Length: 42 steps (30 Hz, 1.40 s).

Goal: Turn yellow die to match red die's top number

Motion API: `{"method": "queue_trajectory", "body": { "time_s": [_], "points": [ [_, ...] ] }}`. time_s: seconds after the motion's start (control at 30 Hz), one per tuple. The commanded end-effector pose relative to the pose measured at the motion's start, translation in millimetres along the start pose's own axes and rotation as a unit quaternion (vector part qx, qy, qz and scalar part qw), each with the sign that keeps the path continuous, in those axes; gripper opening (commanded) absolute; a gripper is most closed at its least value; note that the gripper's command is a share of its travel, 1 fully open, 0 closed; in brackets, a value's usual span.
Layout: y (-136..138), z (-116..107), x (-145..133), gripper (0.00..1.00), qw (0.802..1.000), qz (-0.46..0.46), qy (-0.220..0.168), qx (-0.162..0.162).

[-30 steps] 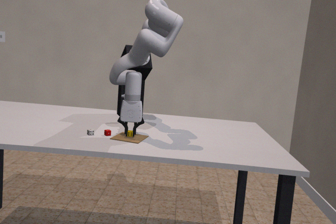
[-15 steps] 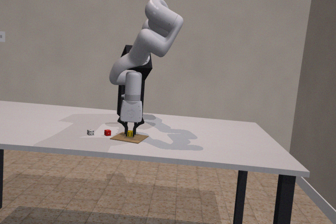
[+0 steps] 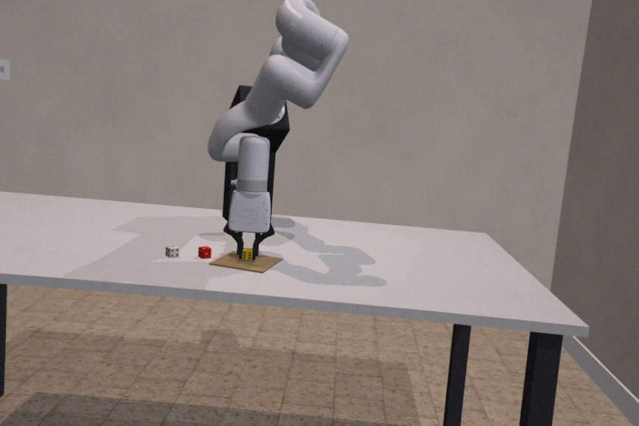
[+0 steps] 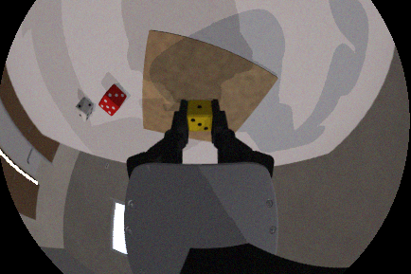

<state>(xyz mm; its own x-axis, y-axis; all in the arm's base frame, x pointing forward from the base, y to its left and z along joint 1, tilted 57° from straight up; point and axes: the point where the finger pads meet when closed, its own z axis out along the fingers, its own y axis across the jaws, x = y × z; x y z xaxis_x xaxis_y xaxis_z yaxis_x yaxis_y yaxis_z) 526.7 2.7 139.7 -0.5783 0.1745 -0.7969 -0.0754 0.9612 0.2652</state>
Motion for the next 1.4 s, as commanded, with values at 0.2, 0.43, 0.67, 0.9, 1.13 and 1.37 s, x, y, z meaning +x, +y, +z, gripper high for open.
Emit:
{"method": "queue_trajectory", "body": {
  "time_s": [0.2,0.43,0.67,0.9,1.13,1.37],
  "points": [
    [-0.1,0.5,-0.4,0.21,1.0,0.0,-0.001,0.0],
    [-0.1,2.5,-0.4,0.21,1.0,0.0,-0.001,0.0],
    [-0.1,3.6,-0.4,0.21,1.0,0.0,-0.001,0.0],
    [-0.1,3.6,-0.4,0.21,1.0,0.0,-0.001,0.0],
    [-0.1,3.6,-0.4,0.21,1.0,0.0,-0.001,0.0],
    [-0.1,3.6,-0.4,0.21,1.0,0.0,-0.001,0.0]
  ]
}}
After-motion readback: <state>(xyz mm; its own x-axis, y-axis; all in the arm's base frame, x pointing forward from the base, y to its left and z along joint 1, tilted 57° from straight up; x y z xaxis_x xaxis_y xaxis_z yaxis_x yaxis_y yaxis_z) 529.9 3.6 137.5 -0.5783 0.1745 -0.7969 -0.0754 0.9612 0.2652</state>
